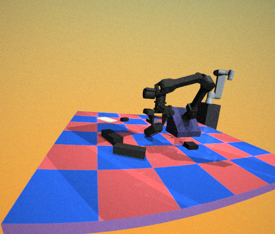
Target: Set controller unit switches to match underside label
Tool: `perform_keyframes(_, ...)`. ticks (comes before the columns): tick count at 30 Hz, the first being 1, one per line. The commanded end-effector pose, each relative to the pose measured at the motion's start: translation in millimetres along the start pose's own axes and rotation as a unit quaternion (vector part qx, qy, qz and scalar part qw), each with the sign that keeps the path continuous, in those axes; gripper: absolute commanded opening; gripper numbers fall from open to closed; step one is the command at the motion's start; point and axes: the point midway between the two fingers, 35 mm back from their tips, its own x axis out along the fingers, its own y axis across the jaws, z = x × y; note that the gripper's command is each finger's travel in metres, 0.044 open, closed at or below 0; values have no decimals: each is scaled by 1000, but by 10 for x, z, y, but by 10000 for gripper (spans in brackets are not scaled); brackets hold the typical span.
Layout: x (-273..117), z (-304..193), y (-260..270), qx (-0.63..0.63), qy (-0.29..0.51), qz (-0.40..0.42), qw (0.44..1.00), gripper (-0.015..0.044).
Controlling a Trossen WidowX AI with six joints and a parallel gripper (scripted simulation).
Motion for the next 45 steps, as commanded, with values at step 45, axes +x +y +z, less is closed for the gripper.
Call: perform_keyframes(45, -203, -342, 4, -2, -34, -4, 999, 336)
